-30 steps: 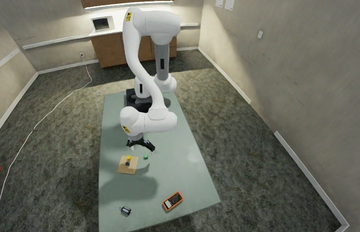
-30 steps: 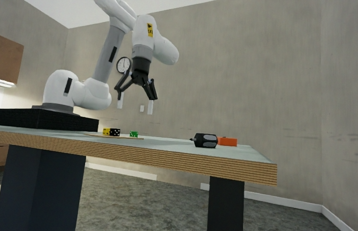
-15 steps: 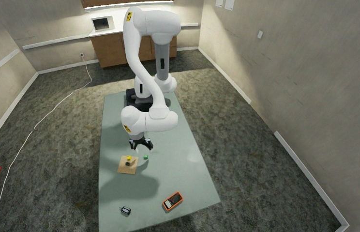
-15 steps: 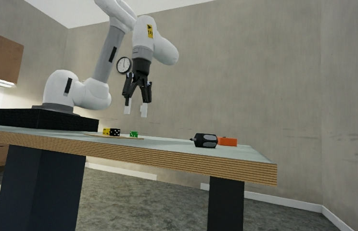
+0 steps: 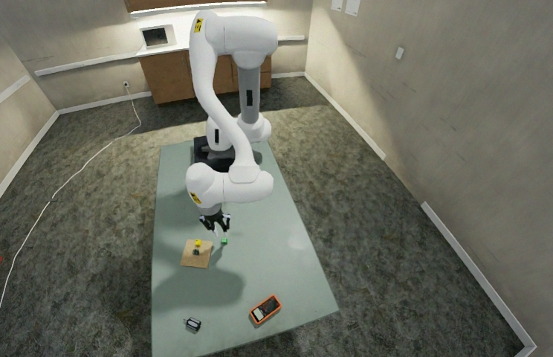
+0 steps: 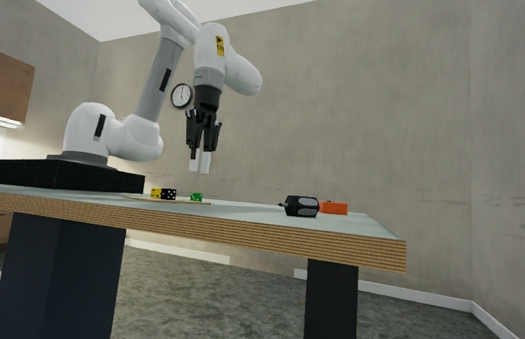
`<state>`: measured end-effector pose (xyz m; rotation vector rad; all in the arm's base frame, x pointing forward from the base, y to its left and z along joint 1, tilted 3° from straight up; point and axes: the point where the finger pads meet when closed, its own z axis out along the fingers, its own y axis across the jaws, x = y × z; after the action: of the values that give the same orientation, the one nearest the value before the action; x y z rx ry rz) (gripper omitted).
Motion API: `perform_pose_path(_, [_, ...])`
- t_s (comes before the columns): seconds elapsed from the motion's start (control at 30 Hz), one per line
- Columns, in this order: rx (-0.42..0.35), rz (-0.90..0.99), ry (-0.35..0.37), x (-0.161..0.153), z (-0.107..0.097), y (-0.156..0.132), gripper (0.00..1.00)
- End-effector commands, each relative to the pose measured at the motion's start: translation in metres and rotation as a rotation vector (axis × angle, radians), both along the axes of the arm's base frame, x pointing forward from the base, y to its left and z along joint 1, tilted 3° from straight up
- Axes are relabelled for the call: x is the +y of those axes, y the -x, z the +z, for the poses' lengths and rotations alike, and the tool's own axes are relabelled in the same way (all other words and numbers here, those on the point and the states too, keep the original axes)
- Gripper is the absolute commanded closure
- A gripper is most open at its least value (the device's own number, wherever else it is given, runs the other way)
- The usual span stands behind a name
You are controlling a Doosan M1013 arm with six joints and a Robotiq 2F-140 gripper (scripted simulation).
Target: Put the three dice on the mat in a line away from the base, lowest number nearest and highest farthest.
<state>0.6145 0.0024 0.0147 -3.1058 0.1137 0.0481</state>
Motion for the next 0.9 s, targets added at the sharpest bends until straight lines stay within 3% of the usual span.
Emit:
perform_pose_path(0.0, [-0.001,0.0,0.0,0.0,0.0007,-0.0005,0.68])
perform_pose_path(0.87, [-0.001,-0.001,0.0,0.0002,-0.0032,-0.0004,0.68])
